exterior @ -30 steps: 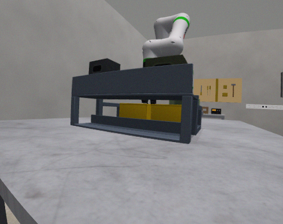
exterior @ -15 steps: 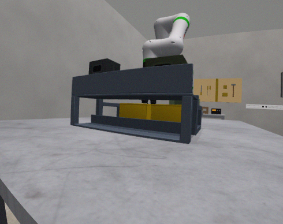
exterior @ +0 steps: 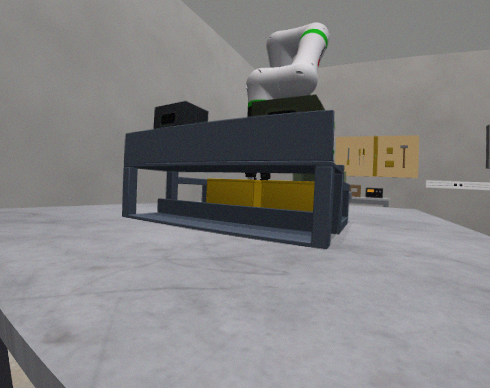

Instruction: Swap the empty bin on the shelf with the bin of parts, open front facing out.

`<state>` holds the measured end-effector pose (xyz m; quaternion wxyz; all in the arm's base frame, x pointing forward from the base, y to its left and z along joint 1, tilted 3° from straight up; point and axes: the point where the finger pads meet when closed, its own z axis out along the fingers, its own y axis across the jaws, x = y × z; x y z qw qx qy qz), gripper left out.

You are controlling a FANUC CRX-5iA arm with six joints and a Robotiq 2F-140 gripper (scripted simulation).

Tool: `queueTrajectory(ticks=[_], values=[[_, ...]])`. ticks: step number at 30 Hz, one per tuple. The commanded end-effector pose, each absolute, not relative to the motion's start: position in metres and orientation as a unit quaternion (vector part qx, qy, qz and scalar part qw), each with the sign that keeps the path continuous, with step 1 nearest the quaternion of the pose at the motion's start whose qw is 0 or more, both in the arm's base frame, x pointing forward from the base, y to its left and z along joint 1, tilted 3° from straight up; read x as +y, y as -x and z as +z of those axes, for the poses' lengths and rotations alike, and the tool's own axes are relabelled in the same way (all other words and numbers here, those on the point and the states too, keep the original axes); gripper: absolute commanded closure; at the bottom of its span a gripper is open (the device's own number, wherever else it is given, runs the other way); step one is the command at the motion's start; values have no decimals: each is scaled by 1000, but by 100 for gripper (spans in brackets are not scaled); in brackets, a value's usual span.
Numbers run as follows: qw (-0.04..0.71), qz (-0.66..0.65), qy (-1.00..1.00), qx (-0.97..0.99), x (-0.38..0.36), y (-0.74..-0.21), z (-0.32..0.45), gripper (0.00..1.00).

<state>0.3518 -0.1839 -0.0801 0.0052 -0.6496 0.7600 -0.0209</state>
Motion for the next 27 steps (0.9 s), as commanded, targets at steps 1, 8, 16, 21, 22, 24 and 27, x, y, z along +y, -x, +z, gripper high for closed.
queueTrajectory(ticks=[1, 8, 16, 21, 22, 24, 27], values=[[6, -22, 650, 760, -184, -352, -77, 38], [6, -22, 650, 760, -184, -352, -67, 38], [6, -22, 650, 760, -183, -352, -55, 38], [6, -22, 650, 760, -183, -351, -43, 38], [6, -22, 650, 760, -183, -351, -40, 38], [6, -22, 650, 760, -183, -351, -35, 38], [6, -22, 650, 760, -183, -351, -28, 38]])
